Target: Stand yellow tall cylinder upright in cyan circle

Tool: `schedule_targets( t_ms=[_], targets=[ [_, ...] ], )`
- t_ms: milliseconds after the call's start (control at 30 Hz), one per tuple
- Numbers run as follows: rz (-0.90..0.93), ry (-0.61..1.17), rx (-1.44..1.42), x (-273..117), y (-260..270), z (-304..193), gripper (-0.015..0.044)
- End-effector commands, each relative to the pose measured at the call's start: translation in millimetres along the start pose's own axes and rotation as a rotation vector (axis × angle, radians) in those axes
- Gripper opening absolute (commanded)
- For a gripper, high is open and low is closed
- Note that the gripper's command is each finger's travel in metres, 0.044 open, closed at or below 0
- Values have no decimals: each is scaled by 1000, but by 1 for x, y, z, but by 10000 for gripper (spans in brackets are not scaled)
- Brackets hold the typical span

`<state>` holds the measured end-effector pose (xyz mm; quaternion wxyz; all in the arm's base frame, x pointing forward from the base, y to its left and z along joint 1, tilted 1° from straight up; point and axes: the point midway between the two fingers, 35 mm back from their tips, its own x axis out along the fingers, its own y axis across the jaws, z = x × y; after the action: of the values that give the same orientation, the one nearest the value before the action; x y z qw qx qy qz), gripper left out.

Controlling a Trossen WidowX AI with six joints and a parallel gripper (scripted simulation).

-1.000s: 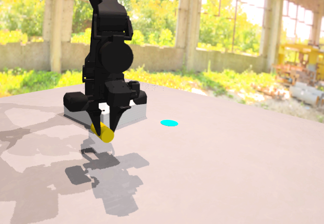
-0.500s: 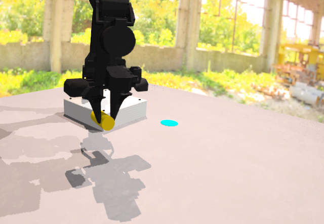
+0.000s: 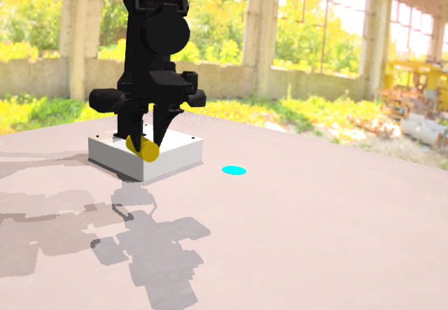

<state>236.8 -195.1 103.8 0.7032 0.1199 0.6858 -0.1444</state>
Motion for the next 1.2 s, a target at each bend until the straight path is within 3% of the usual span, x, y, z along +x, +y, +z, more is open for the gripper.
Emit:
schedule_targets(
  t_ms=[0,1167],
  targets=[
    [1,-8,-9,-10,1,0,105],
    [13,-14,-453,-17,83,5,105]
  ],
)
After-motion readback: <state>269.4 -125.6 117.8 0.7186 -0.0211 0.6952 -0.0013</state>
